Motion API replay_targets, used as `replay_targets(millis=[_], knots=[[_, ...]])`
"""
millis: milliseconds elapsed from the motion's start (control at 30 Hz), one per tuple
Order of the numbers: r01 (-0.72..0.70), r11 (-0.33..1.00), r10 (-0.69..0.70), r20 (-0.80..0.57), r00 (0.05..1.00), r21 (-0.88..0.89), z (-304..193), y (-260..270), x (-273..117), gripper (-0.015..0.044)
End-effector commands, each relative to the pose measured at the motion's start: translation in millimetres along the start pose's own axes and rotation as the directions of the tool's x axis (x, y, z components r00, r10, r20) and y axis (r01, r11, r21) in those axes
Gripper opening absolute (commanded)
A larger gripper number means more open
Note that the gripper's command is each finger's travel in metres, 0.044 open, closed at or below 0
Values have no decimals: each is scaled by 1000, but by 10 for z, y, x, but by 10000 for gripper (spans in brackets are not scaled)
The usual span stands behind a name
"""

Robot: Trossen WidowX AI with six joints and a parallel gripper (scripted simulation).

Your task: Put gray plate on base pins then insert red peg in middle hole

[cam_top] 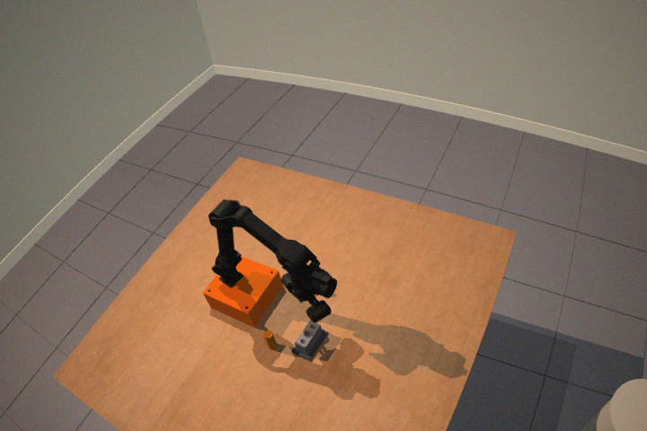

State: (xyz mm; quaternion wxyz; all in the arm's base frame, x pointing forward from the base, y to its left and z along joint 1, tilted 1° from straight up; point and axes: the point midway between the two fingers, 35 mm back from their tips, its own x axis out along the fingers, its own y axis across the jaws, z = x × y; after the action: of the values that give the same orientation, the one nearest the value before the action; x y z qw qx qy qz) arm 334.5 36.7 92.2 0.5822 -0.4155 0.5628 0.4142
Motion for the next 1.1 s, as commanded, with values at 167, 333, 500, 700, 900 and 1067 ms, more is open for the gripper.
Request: replay_targets(millis=[167, 333, 500, 700, 900, 1067], knots=[[0, 655, -8, 7, 1000, 756, 485, 660, -41, 440], [-3, 500, -7, 8, 1000, 866, 573, 835, -35, 440], [-6, 319, -6, 8, 1000, 948, 637, 983, -29, 440], [-8, 88, -4, 9, 1000, 996, 707, 1170, -17, 440], [-10, -150, -3, 10, 1000, 989, 760, 1350, -4, 440], [-10, -350, -2, 10, 1000, 937, 789, 1474, 5, 440]])
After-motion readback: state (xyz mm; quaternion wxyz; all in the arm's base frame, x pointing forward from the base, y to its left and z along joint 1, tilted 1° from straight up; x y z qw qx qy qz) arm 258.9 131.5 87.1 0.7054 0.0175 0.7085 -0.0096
